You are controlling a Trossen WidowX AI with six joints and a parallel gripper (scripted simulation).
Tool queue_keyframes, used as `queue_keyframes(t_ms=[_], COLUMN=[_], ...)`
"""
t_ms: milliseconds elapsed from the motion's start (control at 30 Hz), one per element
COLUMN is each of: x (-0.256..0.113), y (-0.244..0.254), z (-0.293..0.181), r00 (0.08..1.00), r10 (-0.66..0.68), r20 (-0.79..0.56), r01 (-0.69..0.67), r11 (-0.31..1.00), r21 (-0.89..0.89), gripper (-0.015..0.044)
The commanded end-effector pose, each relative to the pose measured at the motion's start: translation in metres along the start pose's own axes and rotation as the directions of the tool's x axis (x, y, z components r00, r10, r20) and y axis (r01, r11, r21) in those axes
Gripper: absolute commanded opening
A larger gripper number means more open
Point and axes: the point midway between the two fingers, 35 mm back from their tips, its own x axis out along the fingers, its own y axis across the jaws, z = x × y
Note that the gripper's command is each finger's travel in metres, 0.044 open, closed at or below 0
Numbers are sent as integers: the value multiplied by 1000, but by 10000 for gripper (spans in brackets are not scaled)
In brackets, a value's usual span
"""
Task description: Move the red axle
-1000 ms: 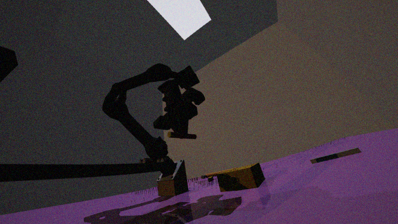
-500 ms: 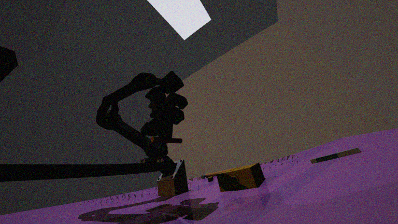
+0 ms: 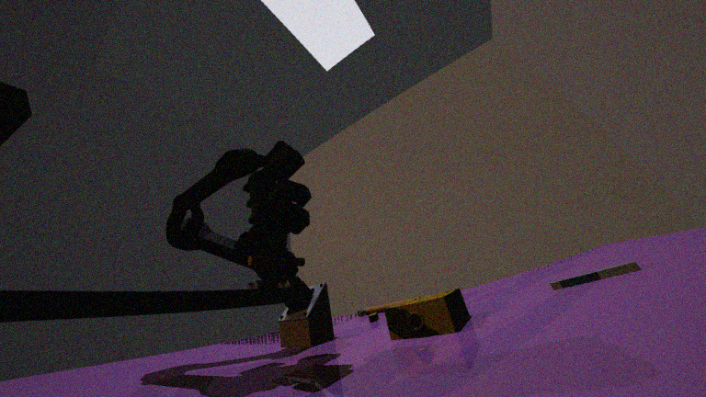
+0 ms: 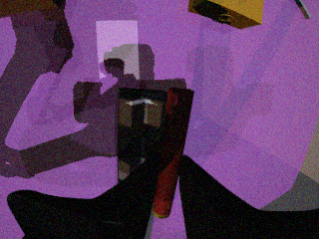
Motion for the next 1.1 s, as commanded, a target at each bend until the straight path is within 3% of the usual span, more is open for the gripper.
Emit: queue_keyframes(t_ms=[0, 733, 1067], x=[2, 19, 17], y=[12, 19, 18], z=[-2, -3, -3], r00=[1000, 1000, 1000], r10=[-19, -24, -23], r20=[-8, -10, -12], r01=[19, 24, 23], r11=[1000, 1000, 1000], r21=[-8, -9, -4], gripper=[0, 0, 262])
